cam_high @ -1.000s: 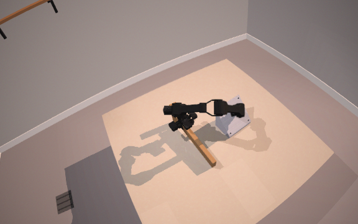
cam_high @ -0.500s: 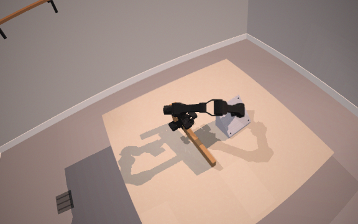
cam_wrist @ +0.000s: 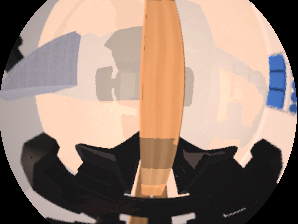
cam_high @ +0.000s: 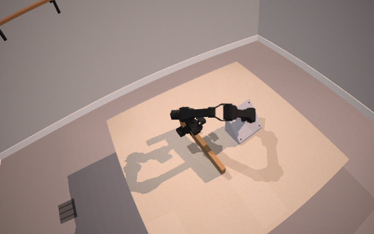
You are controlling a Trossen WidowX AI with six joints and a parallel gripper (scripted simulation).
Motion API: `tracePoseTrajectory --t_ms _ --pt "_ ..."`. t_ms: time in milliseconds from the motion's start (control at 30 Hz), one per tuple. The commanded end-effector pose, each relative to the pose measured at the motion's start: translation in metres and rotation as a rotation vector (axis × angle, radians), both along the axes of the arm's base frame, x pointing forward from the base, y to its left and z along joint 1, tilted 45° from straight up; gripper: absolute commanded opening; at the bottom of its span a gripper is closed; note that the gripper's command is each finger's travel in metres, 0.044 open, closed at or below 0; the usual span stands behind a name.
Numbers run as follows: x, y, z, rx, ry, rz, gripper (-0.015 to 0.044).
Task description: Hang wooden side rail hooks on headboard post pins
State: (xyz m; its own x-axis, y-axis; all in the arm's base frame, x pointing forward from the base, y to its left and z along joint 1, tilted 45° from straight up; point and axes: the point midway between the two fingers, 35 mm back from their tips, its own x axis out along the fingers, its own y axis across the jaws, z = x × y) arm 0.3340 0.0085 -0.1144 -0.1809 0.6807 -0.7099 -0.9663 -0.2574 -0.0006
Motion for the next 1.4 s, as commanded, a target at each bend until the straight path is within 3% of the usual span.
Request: tracePoseTrajectory --t_ms 0,1367 --pt "0.0048 -0.0059 0.0005 -0.007 -0.016 -0.01 0.0" --pt "0.0037 -0.0012 -0.0044 -0.006 -0.016 -0.01 0.0"
